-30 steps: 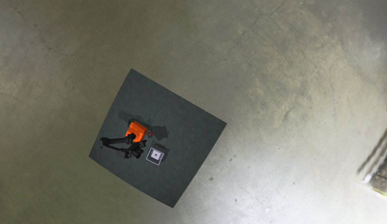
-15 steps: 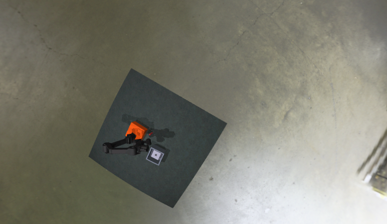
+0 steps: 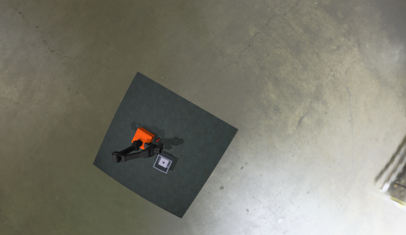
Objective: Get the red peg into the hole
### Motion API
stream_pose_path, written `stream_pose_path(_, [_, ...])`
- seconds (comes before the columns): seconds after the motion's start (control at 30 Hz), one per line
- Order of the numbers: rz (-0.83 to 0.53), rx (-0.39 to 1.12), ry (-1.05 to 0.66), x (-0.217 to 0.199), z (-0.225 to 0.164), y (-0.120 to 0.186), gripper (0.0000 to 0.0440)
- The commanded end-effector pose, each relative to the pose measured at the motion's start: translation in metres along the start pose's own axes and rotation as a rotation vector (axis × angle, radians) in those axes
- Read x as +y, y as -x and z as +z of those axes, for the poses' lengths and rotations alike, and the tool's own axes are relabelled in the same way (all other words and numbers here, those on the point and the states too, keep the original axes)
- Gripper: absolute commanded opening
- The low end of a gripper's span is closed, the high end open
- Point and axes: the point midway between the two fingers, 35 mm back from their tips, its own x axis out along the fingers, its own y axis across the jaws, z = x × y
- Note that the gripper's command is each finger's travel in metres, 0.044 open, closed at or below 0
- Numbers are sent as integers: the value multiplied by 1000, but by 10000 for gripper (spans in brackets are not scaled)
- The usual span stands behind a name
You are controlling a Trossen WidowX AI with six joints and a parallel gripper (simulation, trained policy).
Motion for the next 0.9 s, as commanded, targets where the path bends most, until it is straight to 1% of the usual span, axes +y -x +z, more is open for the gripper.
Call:
stream_pose_path(0.0, [2, -10, -14, 1, -1, -12, 440])
stream_pose_path(0.23, [31, -19, -32, 6, -5, -38, 436])
stream_pose_path(0.3, [33, -19, -36, 5, -7, -43, 420])
stream_pose_path(0.43, [22, -10, -52, 1, -10, -53, 339])
stream_pose_path(0.6, [5, 13, -58, 0, -12, -58, 214])
stream_pose_path(0.87, [-19, 60, -45, 3, -13, -57, 7])
